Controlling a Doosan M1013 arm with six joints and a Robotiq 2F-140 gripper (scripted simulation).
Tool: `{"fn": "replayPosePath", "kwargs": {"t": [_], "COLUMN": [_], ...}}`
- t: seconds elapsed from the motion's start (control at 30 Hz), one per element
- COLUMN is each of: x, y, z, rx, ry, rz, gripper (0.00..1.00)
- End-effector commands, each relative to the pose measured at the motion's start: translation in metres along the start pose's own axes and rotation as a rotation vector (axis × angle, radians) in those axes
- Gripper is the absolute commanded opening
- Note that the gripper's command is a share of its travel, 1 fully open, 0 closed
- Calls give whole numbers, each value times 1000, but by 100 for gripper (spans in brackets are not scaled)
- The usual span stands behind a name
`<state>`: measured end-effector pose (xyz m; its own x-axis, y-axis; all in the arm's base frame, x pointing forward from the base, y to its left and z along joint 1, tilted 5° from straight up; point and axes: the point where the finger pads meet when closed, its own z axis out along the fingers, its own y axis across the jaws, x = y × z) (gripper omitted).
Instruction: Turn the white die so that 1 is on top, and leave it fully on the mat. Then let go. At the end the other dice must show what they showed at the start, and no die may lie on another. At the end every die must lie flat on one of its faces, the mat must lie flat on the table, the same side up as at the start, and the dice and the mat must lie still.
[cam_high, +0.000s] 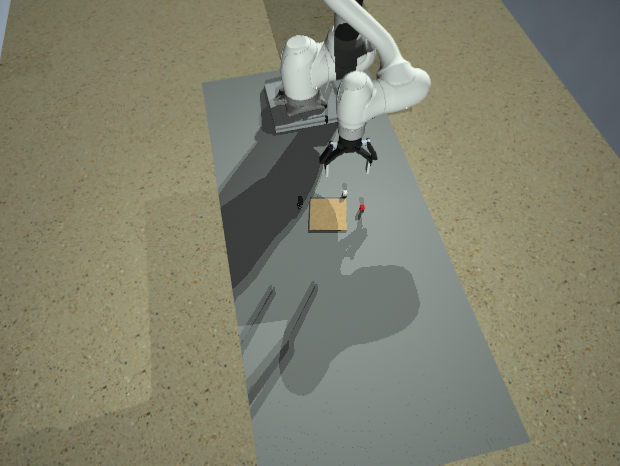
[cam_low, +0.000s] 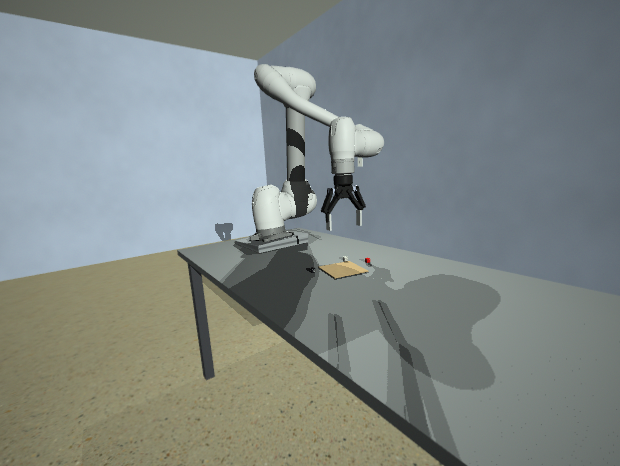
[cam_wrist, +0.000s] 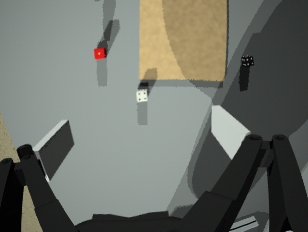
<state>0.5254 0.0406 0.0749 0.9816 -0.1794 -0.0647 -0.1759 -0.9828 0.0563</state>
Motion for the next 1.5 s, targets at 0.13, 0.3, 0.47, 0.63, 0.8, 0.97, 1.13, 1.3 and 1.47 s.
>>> {"fn": "replayPosePath", "kwargs": {"t": [0.13,0.3,0.47,0.63,0.8,0.97,1.13,1.3,1.47], "x": [0,0,0,0,0,0,0,0,0], "y": [1,1,2,2,3,4,4,5,5], "z": [4,9,14,16,22,26,31,34,38], "rx": [0,0,0,0,0,0,0,0,0], "ry": [0,0,0,0,0,0,0,0,0], "rz": [-154,-362,-535,-639,-858,-1034,-1209,-1364,-1525], "gripper": [100,100,100,100,100,100,100,100,100]}}
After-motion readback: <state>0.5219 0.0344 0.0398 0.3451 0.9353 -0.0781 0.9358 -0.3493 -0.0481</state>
